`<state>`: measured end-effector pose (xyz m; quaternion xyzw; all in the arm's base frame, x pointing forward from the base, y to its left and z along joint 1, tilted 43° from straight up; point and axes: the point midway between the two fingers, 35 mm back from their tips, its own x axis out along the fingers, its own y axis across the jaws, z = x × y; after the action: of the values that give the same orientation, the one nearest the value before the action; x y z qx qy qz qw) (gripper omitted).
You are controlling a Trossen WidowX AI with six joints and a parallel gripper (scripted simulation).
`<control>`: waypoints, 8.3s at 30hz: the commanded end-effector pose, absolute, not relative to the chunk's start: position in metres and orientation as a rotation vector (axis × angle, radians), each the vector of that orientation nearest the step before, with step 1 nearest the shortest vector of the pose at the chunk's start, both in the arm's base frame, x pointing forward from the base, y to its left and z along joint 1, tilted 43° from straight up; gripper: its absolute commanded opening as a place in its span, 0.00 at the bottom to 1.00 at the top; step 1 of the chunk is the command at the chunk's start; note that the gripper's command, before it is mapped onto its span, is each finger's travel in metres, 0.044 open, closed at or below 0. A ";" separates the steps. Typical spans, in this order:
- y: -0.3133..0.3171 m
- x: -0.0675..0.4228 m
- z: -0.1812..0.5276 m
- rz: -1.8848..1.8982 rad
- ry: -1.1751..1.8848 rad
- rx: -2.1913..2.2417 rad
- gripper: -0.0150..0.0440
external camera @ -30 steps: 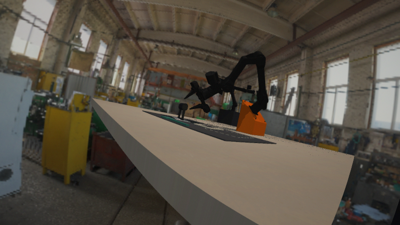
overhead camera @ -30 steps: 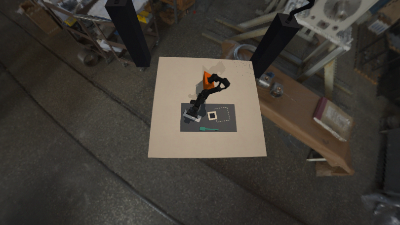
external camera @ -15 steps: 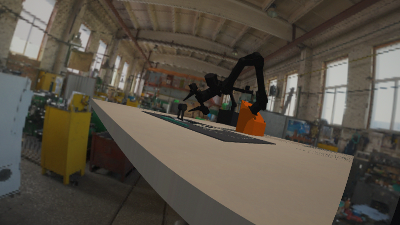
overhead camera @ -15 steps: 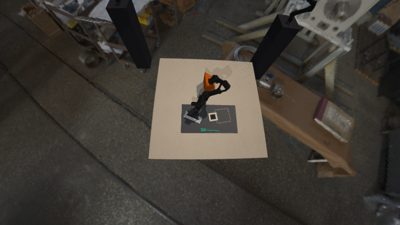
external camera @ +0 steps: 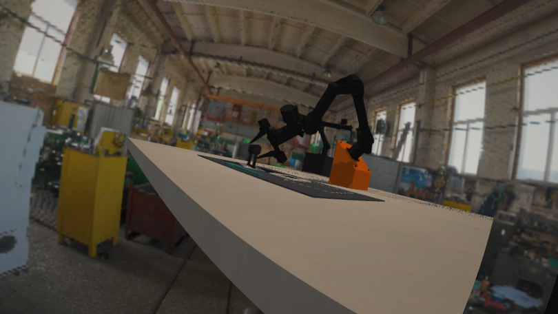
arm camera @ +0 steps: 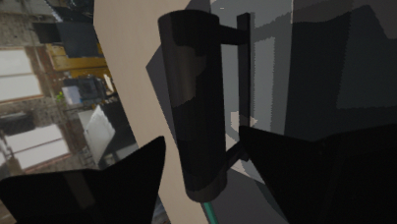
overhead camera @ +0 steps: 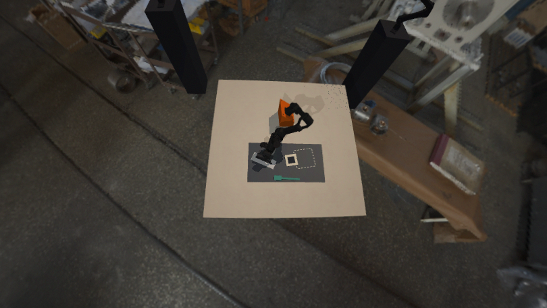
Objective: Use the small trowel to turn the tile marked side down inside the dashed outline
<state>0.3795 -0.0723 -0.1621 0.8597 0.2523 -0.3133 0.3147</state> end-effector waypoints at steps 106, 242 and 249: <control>-0.019 0.407 -0.112 -0.212 0.870 2.022 0.25; -0.015 0.397 -0.012 -0.183 0.917 2.115 0.25; -0.015 0.397 -0.012 -0.183 0.917 2.115 0.25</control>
<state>0.3960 -0.0113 -0.0142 0.8370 0.3677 -0.0748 0.3983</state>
